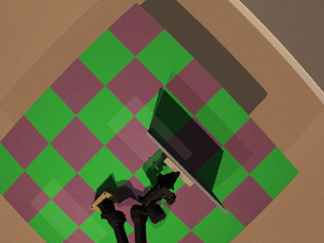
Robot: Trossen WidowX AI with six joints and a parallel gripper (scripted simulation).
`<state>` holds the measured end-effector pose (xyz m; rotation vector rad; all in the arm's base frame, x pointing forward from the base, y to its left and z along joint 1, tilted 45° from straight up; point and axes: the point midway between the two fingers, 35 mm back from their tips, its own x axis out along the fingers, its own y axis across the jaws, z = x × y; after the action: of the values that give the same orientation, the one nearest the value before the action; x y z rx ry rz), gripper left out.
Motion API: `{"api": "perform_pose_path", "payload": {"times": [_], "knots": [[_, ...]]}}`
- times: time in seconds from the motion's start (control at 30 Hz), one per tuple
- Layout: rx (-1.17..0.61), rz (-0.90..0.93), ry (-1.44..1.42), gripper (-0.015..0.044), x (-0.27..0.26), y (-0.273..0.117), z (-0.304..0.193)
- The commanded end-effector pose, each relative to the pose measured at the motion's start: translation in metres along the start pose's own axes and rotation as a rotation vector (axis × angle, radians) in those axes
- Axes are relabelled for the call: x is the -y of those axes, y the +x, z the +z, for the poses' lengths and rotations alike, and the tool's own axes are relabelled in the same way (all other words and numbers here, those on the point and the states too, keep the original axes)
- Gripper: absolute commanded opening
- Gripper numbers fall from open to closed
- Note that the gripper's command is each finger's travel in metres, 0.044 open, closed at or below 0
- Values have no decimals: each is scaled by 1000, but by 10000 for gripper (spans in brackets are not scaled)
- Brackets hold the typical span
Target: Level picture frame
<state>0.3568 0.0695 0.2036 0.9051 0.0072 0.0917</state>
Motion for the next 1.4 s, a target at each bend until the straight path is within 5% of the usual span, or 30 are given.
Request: {"api": "perform_pose_path", "payload": {"times": [0.0, 1.37], "knots": [[-5, 13, 1, 0, -1, 0, 0], [1, 7, -110, 0, 4, 0, 0]]}}
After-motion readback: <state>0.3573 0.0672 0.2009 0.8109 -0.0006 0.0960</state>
